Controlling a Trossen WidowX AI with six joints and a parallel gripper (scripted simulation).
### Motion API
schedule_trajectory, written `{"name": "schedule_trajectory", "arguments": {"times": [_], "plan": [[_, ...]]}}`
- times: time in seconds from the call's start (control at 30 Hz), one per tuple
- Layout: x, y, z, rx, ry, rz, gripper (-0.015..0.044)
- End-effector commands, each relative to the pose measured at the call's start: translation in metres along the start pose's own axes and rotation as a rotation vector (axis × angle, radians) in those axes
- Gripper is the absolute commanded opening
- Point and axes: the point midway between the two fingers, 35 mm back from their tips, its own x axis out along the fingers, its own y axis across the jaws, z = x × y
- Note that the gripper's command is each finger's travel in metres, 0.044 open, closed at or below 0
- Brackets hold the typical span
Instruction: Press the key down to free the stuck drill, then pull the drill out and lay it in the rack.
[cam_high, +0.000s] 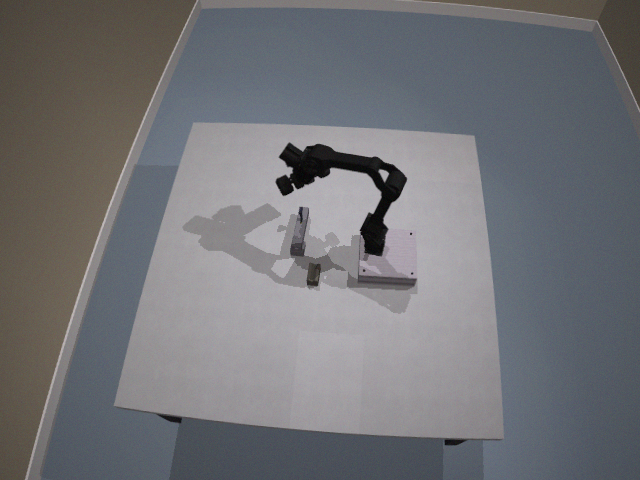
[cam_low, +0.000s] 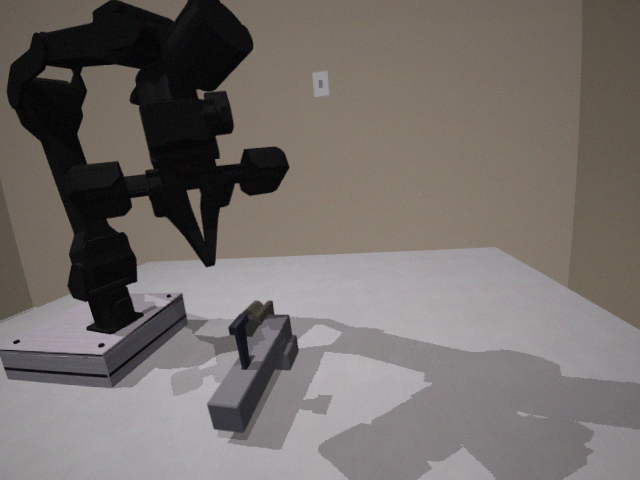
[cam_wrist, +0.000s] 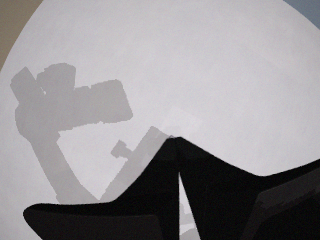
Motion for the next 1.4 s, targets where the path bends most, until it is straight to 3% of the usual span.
{"name": "schedule_trajectory", "arguments": {"times": [0.0, 1.37], "plan": [[0.043, 0.023, -0.059, -0.811, 0.413, 0.134, 0.0], [0.063, 0.024, -0.071, -0.868, 0.442, 0.157, 0.0]]}}
